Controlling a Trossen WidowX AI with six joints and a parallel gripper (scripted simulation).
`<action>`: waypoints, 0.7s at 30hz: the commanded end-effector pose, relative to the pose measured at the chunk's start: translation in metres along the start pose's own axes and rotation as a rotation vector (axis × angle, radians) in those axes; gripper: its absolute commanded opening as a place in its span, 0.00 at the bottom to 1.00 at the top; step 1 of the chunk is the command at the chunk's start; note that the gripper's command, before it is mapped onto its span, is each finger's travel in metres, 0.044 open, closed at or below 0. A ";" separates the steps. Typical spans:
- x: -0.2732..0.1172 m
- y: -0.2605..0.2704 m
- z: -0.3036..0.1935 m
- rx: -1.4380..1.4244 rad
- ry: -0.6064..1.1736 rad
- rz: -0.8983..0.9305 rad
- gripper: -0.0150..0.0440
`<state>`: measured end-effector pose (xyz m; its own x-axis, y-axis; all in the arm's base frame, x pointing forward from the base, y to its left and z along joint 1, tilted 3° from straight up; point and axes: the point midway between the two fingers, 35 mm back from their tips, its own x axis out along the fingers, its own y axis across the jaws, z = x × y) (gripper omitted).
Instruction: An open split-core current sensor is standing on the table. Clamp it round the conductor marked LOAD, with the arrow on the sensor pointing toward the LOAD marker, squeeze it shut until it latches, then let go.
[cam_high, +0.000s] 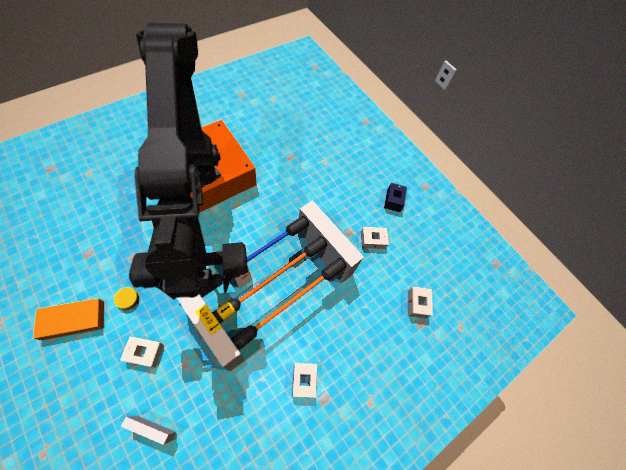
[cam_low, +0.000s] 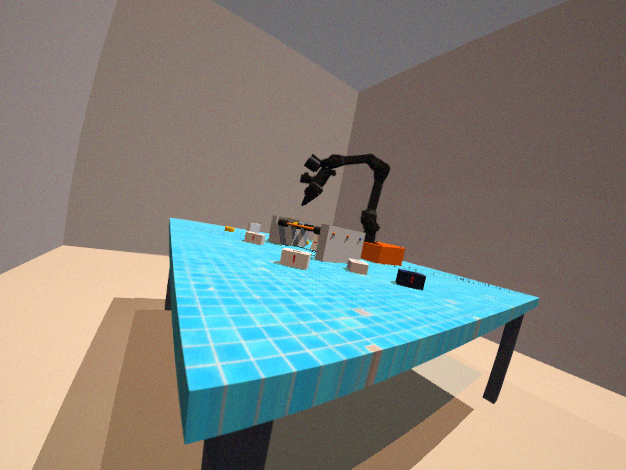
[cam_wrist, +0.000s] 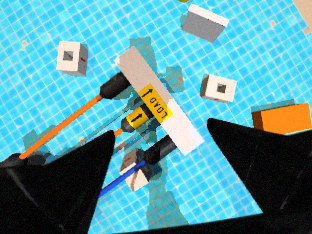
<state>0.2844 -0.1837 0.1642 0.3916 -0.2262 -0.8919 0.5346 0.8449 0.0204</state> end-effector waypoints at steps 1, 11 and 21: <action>0.000 0.001 0.001 -0.003 0.000 0.006 1.00; 0.012 0.032 -0.072 -0.236 0.081 0.086 0.81; 0.024 0.049 -0.136 -0.426 0.142 0.156 0.81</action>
<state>0.2214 -0.0859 0.0858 0.3167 -0.0472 -0.9473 0.1345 0.9909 -0.0044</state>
